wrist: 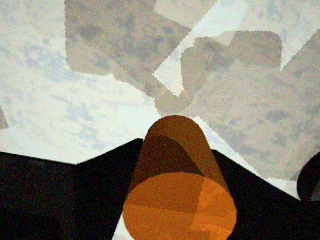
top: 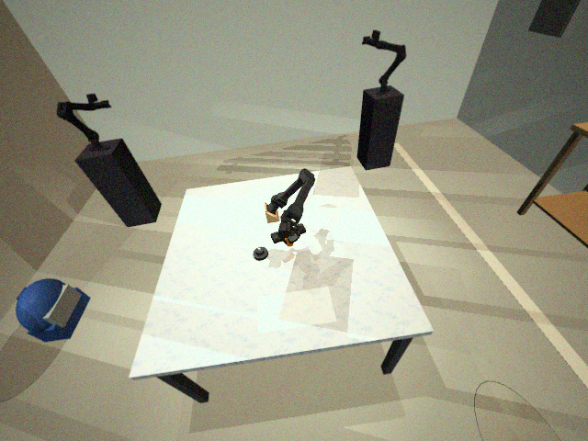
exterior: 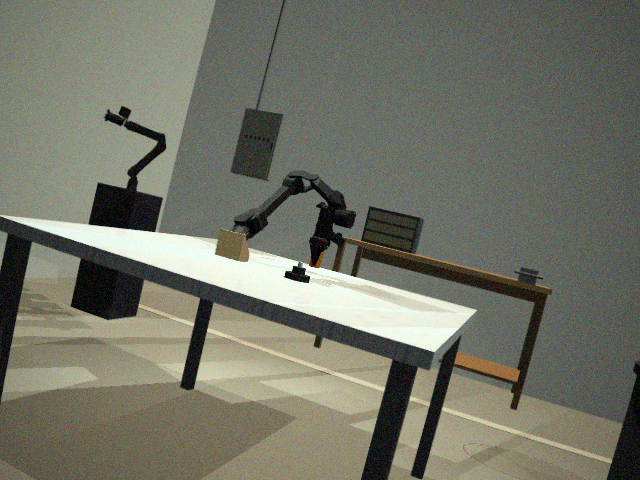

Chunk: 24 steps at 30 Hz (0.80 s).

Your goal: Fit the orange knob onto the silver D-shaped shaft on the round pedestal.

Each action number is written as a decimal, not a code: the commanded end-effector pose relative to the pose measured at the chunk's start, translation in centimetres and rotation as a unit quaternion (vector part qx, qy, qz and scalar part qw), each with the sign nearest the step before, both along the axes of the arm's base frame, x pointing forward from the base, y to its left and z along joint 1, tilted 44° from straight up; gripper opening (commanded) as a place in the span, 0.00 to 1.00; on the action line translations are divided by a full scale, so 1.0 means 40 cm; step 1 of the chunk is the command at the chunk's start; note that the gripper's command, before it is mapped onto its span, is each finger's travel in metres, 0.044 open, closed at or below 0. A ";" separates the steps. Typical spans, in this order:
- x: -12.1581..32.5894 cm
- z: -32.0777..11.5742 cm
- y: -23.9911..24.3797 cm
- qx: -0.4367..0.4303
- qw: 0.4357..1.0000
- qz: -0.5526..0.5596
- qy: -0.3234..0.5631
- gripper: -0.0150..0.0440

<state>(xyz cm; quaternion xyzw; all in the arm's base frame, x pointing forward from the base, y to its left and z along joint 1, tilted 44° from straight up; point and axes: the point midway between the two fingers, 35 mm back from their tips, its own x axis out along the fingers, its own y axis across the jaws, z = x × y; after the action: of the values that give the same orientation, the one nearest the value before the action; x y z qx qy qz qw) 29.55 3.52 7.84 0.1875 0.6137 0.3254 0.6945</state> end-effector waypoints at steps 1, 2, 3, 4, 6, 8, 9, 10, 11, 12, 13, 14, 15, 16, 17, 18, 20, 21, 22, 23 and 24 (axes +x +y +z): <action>0.007 0.022 -0.029 -0.004 1.000 -0.003 -0.004 0.25; 0.008 0.028 -0.035 -0.004 1.000 -0.003 -0.004 0.25; 0.008 0.033 -0.040 -0.004 1.000 -0.003 -0.004 0.25; 0.008 0.039 -0.046 -0.004 1.000 -0.003 -0.004 0.25; 0.009 0.050 -0.057 -0.004 1.000 -0.003 -0.004 0.25; 0.009 0.061 -0.068 -0.005 1.000 -0.003 -0.004 0.25; 0.008 0.067 -0.073 -0.005 1.000 -0.003 -0.004 0.25; 0.008 0.072 -0.079 -0.004 1.000 -0.003 -0.004 0.25; 0.008 0.078 -0.084 -0.004 1.000 -0.003 -0.004 0.25; 0.008 0.084 -0.090 -0.004 1.000 -0.003 -0.004 0.25; 0.008 0.090 -0.095 -0.004 1.000 -0.003 -0.004 0.25; 0.007 0.095 -0.101 -0.004 1.000 -0.003 -0.004 0.25; 0.007 0.101 -0.106 -0.004 1.000 -0.003 -0.003 0.25; 0.007 0.107 -0.111 -0.004 1.000 -0.003 -0.003 0.25; 0.006 0.113 -0.117 -0.004 1.000 -0.003 -0.003 0.25; 0.006 0.119 -0.122 -0.003 1.000 -0.003 -0.003 0.25; 0.004 0.131 -0.133 -0.003 1.000 -0.002 -0.003 0.25; 0.003 0.137 -0.138 -0.003 1.000 -0.002 -0.003 0.25; 0.003 0.143 -0.143 -0.002 1.000 -0.002 -0.003 0.25; 0.002 0.149 -0.148 -0.002 1.000 -0.002 -0.003 0.25; 0.001 0.156 -0.153 -0.001 1.000 -0.002 -0.003 0.25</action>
<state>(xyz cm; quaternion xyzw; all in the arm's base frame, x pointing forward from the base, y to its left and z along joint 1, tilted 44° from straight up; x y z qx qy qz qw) 29.52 -1.70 13.40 0.1876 0.6131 0.3262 0.6946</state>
